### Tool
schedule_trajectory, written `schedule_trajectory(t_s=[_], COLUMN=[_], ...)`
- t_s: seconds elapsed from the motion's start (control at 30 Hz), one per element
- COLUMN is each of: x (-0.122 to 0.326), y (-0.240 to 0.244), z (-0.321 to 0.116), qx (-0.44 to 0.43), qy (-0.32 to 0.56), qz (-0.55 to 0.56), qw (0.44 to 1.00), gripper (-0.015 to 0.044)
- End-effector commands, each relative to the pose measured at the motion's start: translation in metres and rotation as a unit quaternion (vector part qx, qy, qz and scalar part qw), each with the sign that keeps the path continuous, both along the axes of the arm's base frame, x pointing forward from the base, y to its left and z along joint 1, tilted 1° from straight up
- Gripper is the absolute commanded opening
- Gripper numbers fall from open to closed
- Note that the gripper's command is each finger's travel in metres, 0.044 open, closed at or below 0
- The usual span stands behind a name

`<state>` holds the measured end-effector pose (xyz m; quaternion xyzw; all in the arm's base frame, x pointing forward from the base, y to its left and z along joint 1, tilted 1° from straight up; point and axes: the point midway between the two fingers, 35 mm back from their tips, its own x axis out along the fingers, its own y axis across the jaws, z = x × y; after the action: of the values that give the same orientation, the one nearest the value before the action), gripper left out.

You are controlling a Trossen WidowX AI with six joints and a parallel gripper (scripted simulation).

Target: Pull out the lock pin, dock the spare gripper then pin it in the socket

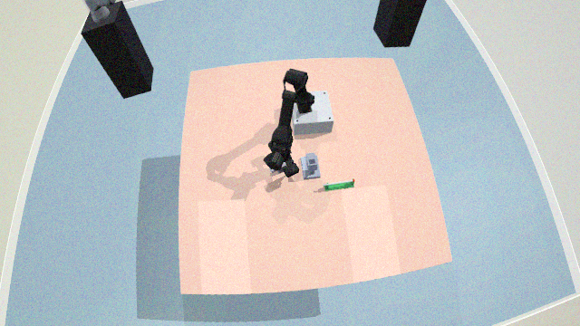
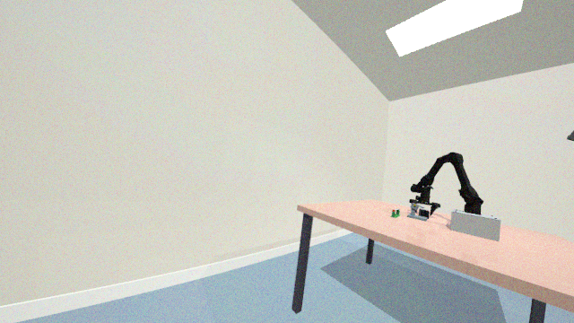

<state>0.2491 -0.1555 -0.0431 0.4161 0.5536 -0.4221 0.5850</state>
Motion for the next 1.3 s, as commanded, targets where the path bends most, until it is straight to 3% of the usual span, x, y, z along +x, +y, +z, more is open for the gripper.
schedule_trajectory(t_s=[0.0,0.2,0.5,0.73,0.93,1.27], x=[-0.003,-0.003,-0.003,-0.003,-0.002,-0.003], y=[0.002,0.002,0.002,0.002,0.002,0.003], z=[-0.009,-0.011,-0.011,-0.011,-0.001,0.039], qx=[0.002,0.002,0.002,0.002,0.002,0.002], qy=[0.005,0.005,0.005,0.005,0.005,0.005], qz=[-0.002,-0.002,-0.002,-0.002,-0.002,-0.002], qw=[1.0,1.0,1.0,1.0,1.0,1.0], gripper=[0.044,0.044,0.0204,0.0157,0.0,0.0])
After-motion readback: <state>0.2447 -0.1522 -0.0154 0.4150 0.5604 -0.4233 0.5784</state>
